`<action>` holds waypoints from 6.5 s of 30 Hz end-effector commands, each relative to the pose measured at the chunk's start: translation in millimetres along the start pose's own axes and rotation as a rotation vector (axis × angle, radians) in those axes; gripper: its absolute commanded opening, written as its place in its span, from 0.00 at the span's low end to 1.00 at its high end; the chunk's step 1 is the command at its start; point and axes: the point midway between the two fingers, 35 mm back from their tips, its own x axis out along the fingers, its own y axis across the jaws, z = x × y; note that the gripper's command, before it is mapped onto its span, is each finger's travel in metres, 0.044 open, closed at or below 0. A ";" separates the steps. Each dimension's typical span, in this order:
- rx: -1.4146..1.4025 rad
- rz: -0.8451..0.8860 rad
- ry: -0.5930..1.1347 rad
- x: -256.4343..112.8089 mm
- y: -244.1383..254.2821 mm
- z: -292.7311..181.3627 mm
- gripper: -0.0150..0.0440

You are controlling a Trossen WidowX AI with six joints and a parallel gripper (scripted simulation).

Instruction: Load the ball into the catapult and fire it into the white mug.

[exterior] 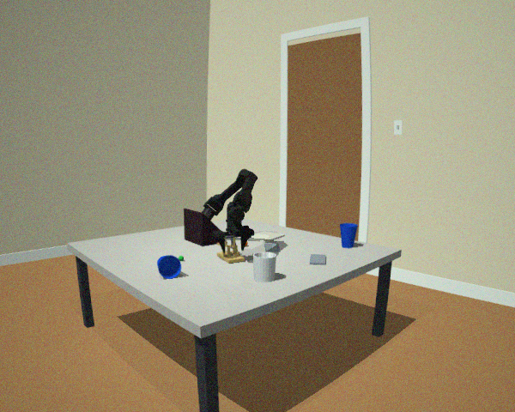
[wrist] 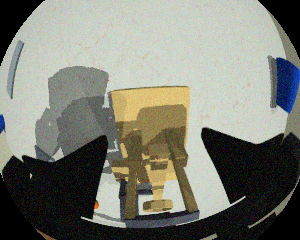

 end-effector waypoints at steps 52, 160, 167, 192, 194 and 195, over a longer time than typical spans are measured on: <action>0.006 0.003 0.006 -12.6 -0.3 0.4 0.25; -0.268 0.015 0.018 11.8 169.1 -223.3 0.76; -0.268 0.016 0.018 22.5 169.6 -223.7 0.76; -0.268 0.010 0.016 21.1 168.0 -220.8 0.25; -0.269 0.005 0.015 12.1 166.3 -218.3 0.25; -0.269 0.002 0.015 7.5 165.4 -217.3 0.25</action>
